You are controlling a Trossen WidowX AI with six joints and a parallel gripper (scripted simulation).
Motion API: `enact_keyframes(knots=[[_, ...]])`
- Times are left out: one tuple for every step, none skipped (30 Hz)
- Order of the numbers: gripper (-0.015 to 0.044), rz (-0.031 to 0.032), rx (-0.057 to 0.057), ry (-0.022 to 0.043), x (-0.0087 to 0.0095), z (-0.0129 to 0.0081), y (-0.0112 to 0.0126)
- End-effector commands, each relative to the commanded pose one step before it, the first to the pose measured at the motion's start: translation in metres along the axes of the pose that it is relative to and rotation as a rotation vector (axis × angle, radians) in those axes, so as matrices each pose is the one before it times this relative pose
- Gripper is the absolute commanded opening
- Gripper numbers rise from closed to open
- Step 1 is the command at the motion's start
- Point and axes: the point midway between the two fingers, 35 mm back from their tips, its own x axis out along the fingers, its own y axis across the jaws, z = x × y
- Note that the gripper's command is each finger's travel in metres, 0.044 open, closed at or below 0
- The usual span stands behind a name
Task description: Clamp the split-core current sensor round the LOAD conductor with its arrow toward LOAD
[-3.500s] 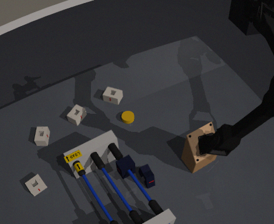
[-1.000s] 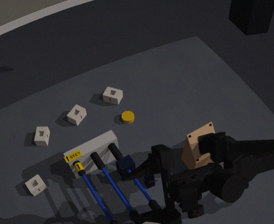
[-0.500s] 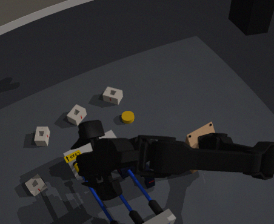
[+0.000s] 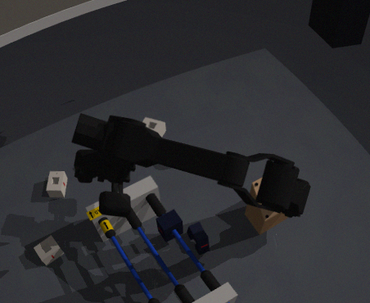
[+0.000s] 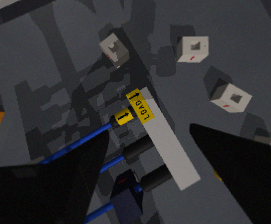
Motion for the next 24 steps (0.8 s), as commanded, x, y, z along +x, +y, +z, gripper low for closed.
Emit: enact_keyframes(knots=[[0.044, 0.03081, 0.0083, 0.00508, -0.0008, 0.00361, 0.00037], [0.044, 0.0, 0.0, 0.0, 0.0, 0.0, 0.0], [0.044, 0.0, 0.0, 0.0, 0.0, 0.0, 0.0], [0.044, 0.0, 0.0, 0.0, 0.0, 0.0, 0.0], [0.044, 0.0, 0.0, 0.0, 0.0, 0.0, 0.0], [0.044, 0.0, 0.0, 0.0, 0.0, 0.0, 0.0], [0.044, 0.0, 0.0, 0.0, 0.0, 0.0, 0.0], [0.044, 0.0, 0.0, 0.0, 0.0, 0.0, 0.0], [0.044, 0.0, 0.0, 0.0, 0.0, 0.0, 0.0], [0.044, 0.0, 0.0, 0.0, 0.0, 0.0, 0.0], [0.044, 0.0, 0.0, 0.0, 0.0, 0.0, 0.0], [0.044, 0.0, 0.0, 0.0, 0.0, 0.0, 0.0], [0.044, 0.0, 0.0, 0.0, 0.0, 0.0, 0.0], [0.044, 0.0, 0.0, 0.0, 0.0, 0.0, 0.0], [0.044, 0.0, 0.0, 0.0, 0.0, 0.0, 0.0], [0.044, 0.0, 0.0, 0.0, 0.0, 0.0, 0.0], [0.044, 0.0, 0.0, 0.0, 0.0, 0.0, 0.0], [0.044, 0.0, 0.0, 0.0, 0.0, 0.0, 0.0], [0.044, -0.00022, -0.0034, 0.00458, 0.00022, -0.00216, 0.00064], [0.044, -0.00052, -0.0104, 0.01376, 0.00067, -0.00651, 0.00192], [0.044, -0.0004, -0.0174, 0.02303, 0.0012, -0.01096, 0.0033], [0.044, 0.00031, -0.0217, 0.02872, 0.00167, -0.01374, 0.0043], [0.044, 0.00122, -0.0219, 0.0289, 0.00193, -0.0139, 0.00457], [0.044, 0.00214, -0.0221, 0.02899, 0.00221, -0.014, 0.00484]])
